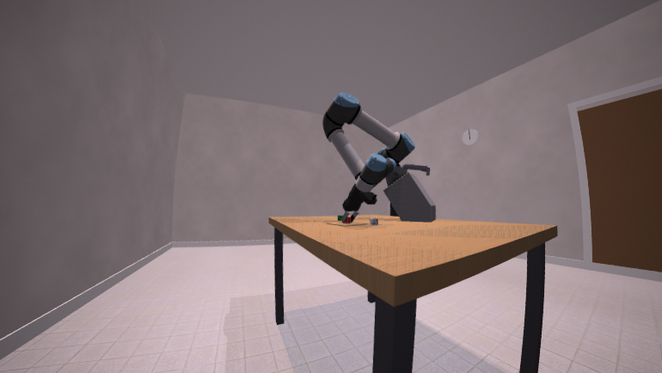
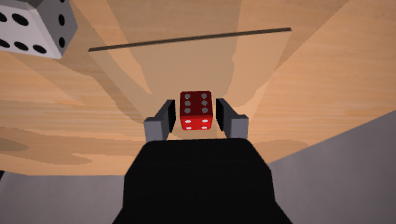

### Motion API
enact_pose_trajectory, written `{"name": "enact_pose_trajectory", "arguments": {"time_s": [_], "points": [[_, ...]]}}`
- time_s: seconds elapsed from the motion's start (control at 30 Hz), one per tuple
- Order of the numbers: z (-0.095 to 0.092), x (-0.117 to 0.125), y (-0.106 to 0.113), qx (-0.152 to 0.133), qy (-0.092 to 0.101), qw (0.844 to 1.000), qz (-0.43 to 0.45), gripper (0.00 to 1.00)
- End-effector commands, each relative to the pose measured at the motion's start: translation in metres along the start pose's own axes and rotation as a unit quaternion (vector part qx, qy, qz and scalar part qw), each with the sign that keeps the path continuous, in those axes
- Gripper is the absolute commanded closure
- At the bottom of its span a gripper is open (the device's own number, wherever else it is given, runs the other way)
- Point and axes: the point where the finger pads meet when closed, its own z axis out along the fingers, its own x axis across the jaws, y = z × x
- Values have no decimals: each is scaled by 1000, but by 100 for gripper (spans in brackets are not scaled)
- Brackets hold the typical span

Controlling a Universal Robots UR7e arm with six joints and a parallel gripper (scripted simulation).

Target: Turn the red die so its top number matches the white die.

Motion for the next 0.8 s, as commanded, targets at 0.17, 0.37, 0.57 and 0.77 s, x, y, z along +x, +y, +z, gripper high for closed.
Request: {"name": "enact_pose_trajectory", "arguments": {"time_s": [0.17,0.37,0.57,0.77], "points": [[0,0,0,0,0,1000,0,13],[0,0,0,0,0,1000,0,43],[0,0,0,0,0,1000,0,43],[0,0,0,0,0,1000,0,43]]}}
